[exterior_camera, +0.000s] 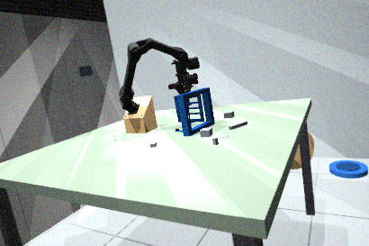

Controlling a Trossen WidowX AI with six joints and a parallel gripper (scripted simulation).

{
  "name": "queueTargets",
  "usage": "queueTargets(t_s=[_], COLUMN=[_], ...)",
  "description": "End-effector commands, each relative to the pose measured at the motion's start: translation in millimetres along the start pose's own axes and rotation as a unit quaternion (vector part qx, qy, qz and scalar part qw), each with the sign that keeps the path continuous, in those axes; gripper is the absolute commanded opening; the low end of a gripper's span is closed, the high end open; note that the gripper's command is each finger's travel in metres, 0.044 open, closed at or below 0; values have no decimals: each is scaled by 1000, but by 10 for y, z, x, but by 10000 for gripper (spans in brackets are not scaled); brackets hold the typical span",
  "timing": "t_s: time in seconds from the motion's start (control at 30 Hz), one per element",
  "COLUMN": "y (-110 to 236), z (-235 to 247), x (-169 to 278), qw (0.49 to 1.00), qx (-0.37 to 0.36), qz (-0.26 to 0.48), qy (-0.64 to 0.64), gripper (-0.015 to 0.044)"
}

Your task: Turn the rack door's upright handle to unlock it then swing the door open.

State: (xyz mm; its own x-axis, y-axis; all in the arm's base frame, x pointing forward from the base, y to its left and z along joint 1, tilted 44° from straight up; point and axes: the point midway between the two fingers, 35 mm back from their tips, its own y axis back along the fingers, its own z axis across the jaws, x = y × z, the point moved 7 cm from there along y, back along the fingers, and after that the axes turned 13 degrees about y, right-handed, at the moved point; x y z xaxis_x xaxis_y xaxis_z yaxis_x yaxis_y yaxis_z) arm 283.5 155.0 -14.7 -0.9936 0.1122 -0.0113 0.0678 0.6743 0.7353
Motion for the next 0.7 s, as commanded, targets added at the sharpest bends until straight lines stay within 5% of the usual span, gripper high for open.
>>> queueTargets(t_s=[0.0,0.5,0.67], y=[0,0,0], z=[66,80,80], x=[-42,-48,-48], qw=[999,999,999], qx=[0,0,0], qz=[2,2,2], qy=[-38,-43,-43], gripper=[25,25,156])
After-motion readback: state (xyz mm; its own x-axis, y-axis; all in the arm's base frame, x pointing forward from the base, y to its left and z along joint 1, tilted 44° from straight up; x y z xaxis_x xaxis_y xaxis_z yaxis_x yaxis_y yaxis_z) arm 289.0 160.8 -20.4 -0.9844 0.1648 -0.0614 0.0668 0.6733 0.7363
